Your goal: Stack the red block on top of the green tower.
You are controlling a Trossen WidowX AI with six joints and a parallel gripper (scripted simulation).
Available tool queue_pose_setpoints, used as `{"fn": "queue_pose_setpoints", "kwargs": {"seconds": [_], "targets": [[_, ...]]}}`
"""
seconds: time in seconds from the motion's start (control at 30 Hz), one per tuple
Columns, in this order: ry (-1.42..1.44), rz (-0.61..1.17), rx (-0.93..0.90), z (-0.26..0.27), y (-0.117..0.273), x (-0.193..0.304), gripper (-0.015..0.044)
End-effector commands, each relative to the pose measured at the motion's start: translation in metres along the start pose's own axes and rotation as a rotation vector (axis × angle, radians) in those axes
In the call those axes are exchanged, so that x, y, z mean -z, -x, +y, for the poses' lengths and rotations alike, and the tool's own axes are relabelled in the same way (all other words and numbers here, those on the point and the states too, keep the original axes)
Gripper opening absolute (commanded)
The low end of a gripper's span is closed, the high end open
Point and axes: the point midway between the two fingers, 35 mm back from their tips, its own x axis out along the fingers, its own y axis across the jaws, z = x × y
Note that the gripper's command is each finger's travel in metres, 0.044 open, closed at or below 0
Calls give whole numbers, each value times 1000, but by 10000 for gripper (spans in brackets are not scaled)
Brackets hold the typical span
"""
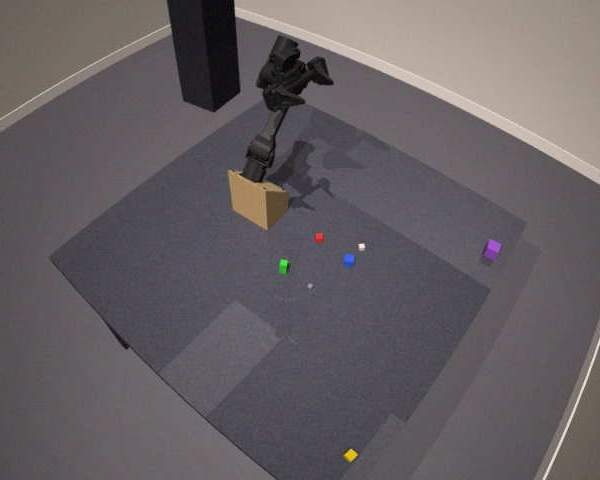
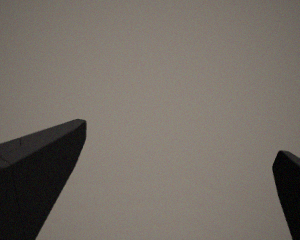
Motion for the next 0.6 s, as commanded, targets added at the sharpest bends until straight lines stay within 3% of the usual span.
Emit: {"fn": "queue_pose_setpoints", "kwargs": {"seconds": [0.0, 0.3, 0.57], "targets": [[40, 130, 16, -13, -27, 48, 440], [182, 456, 2, -29, -67, 168, 440], [319, 771, -53, -32, -67, 282, 440]]}}
